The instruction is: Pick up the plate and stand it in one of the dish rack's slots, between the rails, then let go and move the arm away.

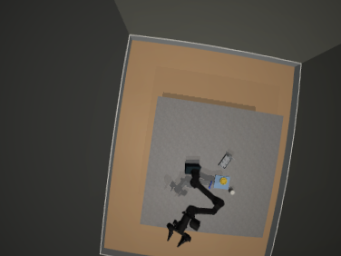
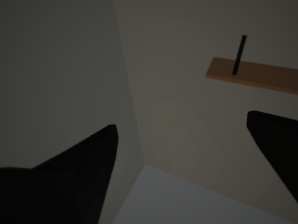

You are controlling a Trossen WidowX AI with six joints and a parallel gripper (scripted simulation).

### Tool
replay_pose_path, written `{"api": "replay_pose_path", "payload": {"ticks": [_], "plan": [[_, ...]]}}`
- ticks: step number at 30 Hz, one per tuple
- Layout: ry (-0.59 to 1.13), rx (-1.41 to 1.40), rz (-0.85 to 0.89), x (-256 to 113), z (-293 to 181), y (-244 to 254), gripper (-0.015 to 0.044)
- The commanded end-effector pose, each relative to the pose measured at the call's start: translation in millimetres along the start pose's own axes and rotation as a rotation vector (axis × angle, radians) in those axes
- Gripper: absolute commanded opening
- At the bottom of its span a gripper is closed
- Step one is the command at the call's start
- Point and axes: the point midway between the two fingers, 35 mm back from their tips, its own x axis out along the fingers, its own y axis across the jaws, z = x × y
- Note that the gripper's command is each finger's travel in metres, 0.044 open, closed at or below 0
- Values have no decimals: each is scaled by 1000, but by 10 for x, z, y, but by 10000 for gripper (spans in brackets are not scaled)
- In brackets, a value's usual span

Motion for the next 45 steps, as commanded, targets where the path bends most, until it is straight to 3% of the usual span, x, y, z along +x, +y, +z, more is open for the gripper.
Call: {"api": "replay_pose_path", "payload": {"ticks": [1, 21, 45], "plan": [[-1, 1, -1, 2, 3, 0, 400], [-142, 432, 11, 252, 546, -17, 400], [-442, 1164, 209, 357, 1693, -439, 400]]}}
